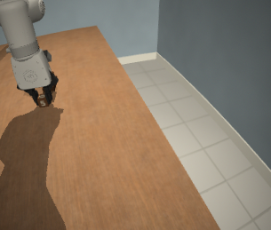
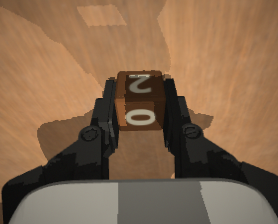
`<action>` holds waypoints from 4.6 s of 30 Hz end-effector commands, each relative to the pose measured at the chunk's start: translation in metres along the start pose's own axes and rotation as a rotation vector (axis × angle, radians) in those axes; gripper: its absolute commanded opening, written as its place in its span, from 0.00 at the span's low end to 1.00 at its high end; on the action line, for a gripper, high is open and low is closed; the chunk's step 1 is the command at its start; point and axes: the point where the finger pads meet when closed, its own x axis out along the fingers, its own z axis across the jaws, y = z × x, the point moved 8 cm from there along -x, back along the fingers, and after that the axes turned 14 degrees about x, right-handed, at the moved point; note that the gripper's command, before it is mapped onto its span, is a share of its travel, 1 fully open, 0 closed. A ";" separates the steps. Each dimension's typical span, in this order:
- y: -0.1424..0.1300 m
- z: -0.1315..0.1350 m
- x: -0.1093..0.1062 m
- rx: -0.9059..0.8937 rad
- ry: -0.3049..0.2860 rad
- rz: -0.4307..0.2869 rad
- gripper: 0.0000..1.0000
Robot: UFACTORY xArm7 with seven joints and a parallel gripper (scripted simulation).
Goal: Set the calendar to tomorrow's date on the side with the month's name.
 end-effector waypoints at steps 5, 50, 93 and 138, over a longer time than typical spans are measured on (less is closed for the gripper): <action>0.000 0.000 0.000 0.000 -0.001 0.001 0.29; 0.000 0.000 0.000 0.000 -0.001 0.001 0.49; 0.000 0.000 -0.065 0.000 -0.001 0.001 0.49; 0.017 -0.003 -0.092 0.275 0.006 -0.015 1.00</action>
